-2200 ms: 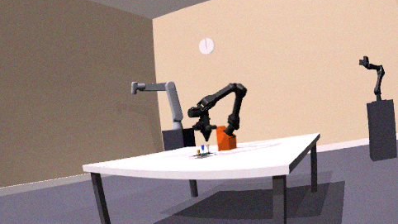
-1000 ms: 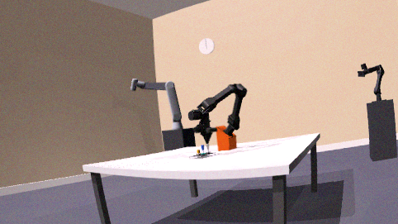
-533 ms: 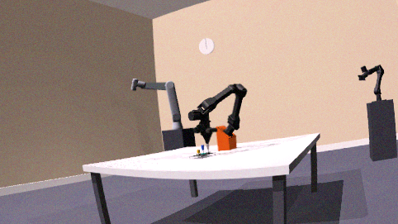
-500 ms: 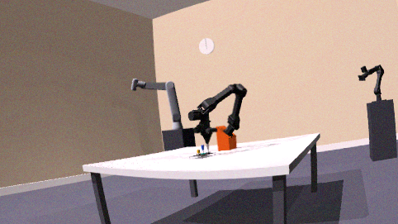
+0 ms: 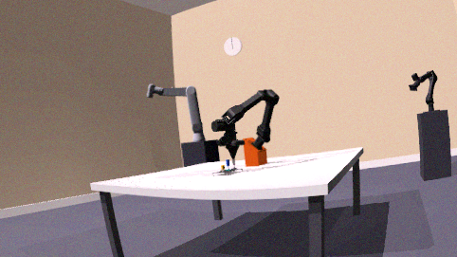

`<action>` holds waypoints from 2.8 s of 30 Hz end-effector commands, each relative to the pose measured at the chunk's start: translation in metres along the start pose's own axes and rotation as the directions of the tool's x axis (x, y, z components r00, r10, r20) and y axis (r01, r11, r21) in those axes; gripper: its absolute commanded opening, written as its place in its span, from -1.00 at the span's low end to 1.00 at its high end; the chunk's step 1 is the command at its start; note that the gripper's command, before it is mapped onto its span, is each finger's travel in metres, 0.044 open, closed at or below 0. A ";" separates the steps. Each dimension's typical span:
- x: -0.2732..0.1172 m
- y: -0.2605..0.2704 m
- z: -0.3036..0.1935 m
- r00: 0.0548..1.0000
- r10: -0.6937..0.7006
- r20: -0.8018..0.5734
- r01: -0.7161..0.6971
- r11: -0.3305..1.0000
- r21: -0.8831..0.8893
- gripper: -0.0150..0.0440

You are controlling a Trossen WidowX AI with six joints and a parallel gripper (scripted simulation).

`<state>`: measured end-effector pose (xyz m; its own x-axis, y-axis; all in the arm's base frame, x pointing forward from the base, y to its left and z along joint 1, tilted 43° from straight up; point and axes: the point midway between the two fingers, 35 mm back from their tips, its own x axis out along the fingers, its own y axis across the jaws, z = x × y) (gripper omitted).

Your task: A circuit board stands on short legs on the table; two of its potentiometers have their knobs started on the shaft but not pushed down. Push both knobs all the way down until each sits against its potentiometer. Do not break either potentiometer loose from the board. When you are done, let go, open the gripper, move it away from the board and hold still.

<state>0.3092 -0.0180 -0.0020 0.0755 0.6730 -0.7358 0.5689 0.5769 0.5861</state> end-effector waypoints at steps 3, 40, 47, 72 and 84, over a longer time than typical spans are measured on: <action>0.002 0.000 -0.001 1.000 0.003 -0.004 -0.003 1.000 0.003 -0.49; 0.009 0.000 -0.001 1.000 0.003 -0.004 -0.003 1.000 0.003 -0.49; 0.011 0.000 -0.001 1.000 0.003 -0.004 -0.003 1.000 0.003 -0.49; 0.015 0.000 -0.001 1.000 0.003 -0.004 -0.003 1.000 0.003 -0.49; 0.015 0.000 -0.001 1.000 0.003 -0.004 -0.003 1.000 0.003 -0.49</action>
<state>0.3090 -0.0130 -0.0081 0.0835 0.6711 -0.7367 0.5767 0.5704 0.5849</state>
